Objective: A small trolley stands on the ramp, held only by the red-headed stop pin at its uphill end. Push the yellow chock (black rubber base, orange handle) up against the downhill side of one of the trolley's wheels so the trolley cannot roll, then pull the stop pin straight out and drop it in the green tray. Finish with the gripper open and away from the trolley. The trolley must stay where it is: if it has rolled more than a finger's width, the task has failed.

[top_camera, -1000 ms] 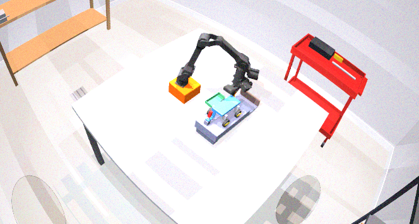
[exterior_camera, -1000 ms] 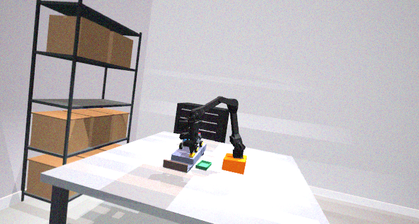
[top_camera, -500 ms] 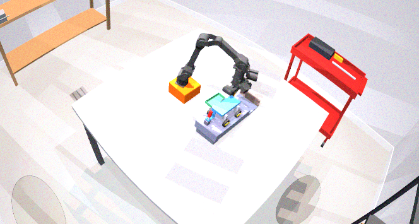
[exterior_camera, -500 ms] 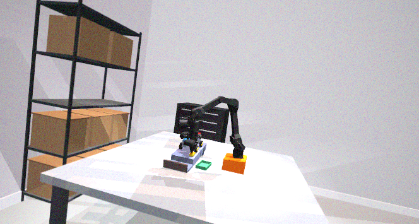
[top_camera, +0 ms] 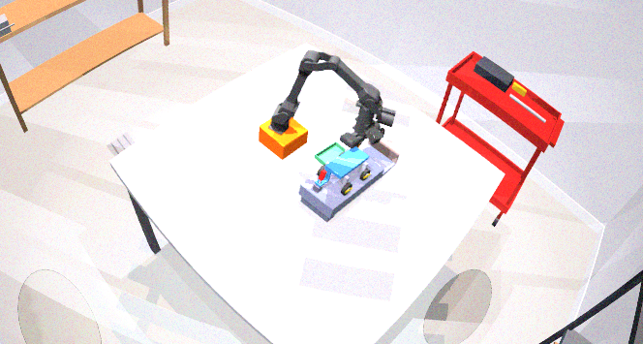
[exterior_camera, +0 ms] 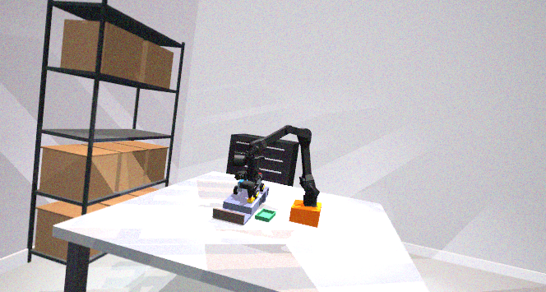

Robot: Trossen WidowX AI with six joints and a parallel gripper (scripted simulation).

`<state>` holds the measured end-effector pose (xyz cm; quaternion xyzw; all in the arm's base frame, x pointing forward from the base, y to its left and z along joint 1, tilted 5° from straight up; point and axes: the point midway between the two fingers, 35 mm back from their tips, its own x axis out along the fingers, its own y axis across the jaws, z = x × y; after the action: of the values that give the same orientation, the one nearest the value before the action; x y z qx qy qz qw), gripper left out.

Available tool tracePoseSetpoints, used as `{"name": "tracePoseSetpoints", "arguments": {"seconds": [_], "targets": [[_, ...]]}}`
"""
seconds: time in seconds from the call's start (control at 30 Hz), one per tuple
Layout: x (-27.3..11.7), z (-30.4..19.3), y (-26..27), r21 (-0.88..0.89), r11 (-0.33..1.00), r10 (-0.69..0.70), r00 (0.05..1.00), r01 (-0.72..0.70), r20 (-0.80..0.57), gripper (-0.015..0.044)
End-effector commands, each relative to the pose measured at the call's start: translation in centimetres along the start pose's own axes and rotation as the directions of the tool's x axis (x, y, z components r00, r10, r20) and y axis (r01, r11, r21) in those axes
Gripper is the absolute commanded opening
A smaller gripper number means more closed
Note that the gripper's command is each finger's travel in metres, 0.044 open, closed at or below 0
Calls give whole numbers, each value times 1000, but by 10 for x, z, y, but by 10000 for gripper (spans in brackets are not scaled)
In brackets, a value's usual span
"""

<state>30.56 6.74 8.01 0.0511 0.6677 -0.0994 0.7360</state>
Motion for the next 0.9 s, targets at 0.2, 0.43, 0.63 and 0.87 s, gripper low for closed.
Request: {"name": "tracePoseSetpoints", "arguments": {"seconds": [0.2, 0.43, 0.63, 0.87], "targets": [[0, 0, 0, 1, 1000, -1, 1000, 1, 0, 0], [0, 0, 0, 1, 1000, -1, 1000, 1, 0, 184], [-7, 0, 0, 0, 1000, -2, 1000, 2, 0, 190], [-29, -3, 0, -2, 1000, -4, 1000, 4, -1, 190]]}}
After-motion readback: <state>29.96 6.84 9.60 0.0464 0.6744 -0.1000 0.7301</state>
